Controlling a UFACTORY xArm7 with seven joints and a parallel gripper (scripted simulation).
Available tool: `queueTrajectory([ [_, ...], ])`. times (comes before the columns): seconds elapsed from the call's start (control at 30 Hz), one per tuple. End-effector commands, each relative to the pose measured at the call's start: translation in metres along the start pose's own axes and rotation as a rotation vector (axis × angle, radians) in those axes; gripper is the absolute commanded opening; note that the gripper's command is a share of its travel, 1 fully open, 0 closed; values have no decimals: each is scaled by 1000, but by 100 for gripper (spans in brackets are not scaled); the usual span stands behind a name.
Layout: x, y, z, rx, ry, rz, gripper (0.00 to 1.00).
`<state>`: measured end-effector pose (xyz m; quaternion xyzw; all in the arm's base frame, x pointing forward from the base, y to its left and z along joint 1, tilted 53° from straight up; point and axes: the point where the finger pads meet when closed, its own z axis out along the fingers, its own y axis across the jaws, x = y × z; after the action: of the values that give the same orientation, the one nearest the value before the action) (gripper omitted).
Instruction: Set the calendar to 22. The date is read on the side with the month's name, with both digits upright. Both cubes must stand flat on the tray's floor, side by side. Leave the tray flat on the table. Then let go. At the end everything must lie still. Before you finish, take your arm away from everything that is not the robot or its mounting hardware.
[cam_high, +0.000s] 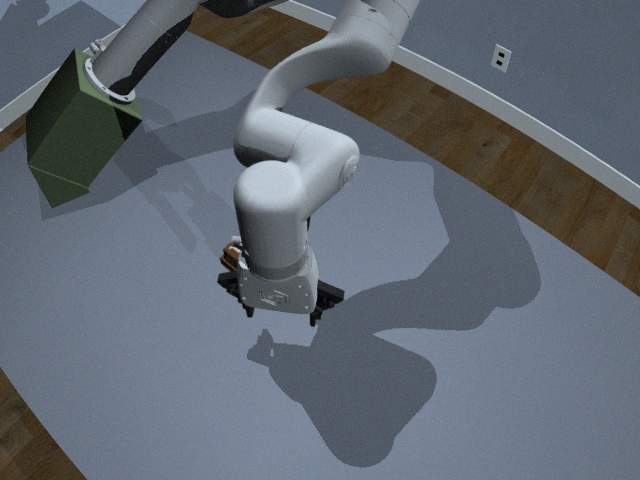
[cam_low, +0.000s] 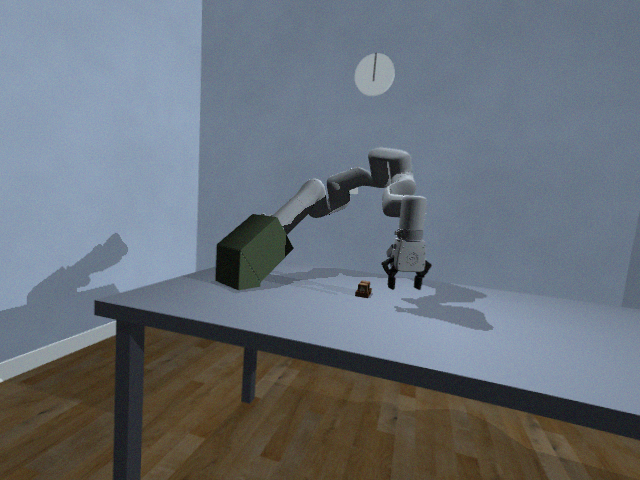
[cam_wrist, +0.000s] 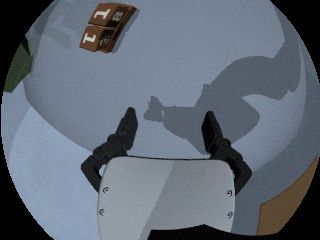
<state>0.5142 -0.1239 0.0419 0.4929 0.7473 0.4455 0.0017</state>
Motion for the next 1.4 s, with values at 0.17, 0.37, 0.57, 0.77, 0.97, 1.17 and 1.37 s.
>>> queueTrajectory([
  [0.17,-4,-12,-3,-1,-6,-184,100],
  [0.37,-4,-13,-3,-1,-6,-242,100],
  [0.57,-6,-24,-3,-1,-6,-393,100],
  [0.77,-6,-27,-3,0,-6,-488,100],
  [0.97,-7,-33,-3,0,-6,-603,100],
  [1.17,-8,-39,-3,0,-6,-661,100],
  [1.37,-10,-50,-3,1,-6,-812,100],
])
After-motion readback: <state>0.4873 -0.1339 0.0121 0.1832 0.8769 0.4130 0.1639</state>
